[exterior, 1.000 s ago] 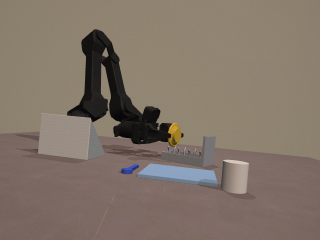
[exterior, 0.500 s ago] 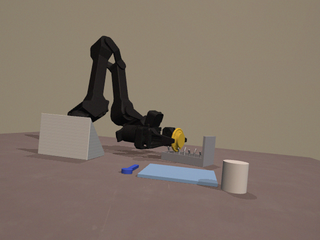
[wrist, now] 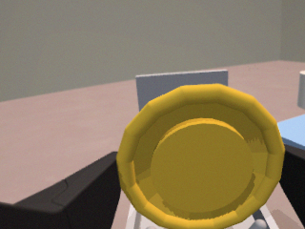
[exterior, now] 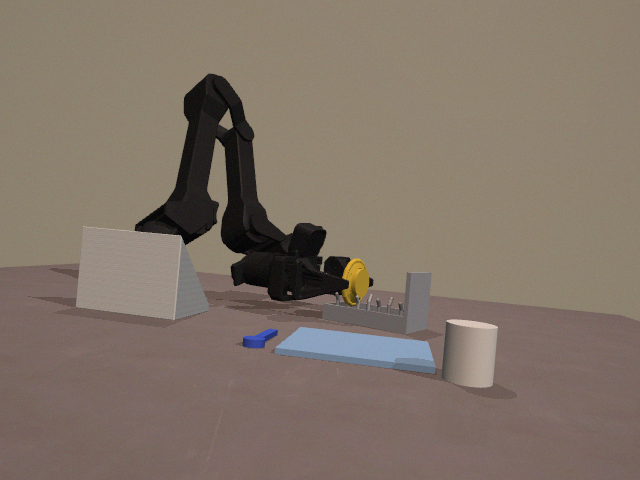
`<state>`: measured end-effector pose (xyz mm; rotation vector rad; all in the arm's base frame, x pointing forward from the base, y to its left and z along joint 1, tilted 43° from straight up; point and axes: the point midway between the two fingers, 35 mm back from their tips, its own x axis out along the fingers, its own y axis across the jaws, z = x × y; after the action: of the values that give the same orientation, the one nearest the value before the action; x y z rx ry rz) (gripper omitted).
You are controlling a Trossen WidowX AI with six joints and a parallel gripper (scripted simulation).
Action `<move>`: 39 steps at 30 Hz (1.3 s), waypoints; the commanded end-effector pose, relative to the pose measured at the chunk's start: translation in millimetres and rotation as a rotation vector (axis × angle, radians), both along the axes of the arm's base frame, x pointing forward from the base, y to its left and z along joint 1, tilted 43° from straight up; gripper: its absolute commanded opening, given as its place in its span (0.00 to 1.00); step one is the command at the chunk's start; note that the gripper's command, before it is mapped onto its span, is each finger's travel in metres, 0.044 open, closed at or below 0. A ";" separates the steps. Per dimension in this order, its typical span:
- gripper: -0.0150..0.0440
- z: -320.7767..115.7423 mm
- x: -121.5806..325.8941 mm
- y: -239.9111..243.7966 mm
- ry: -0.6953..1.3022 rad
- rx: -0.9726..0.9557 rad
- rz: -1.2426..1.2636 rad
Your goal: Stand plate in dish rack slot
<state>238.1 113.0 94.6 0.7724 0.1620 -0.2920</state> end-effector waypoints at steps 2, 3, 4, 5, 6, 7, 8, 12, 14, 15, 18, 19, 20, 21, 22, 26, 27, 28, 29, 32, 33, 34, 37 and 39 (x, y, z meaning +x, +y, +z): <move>0.43 0.0 0.0 0.0 0.000 0.000 0.000; 0.48 0.0 0.0 0.0 0.000 0.000 0.000; 0.52 0.0 0.0 0.0 0.000 0.000 0.000; 0.57 0.0 0.0 0.0 0.000 0.000 0.000; 0.61 0.0 0.0 0.0 0.000 0.000 0.000; 0.65 0.0 0.0 0.0 0.000 0.000 0.000; 0.70 0.0 0.0 0.0 0.000 0.000 0.000; 0.88 0.0 0.0 0.0 0.000 0.000 0.000; 0.93 0.0 0.0 0.0 0.000 0.000 0.000; 0.93 0.0 0.0 0.0 0.000 0.000 0.000; 0.93 0.0 0.0 0.0 0.000 0.000 0.000; 0.93 0.0 0.0 0.0 0.000 0.000 0.000; 0.93 1.0 0.5 -0.7 0.001 0.000 0.000; 0.93 3.9 2.0 -2.8 0.004 0.001 -0.001; 0.93 8.9 4.4 -6.5 0.008 0.002 -0.003; 0.93 34.0 12.2 -27.2 0.020 0.002 -0.005; 0.93 40.4 13.1 -33.0 0.021 0.002 -0.005; 0.93 46.7 13.5 -39.0 0.020 0.000 -0.005; 0.93 53.0 13.5 -45.1 0.019 -0.001 -0.005; 0.93 74.4 15.5 -68.2 0.008 -0.013 -0.002; 0.93 80.4 14.9 -74.7 0.002 -0.018 -0.001; 0.93 84.0 14.3 -78.6 -0.002 -0.022 -0.001; 0.93 85.2 14.1 -79.9 -0.003 -0.023 -0.001; 0.93 84.1 15.2 -80.8 0.012 -0.040 0.002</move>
<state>252.7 33.8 176.7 0.7536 0.1544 -0.3030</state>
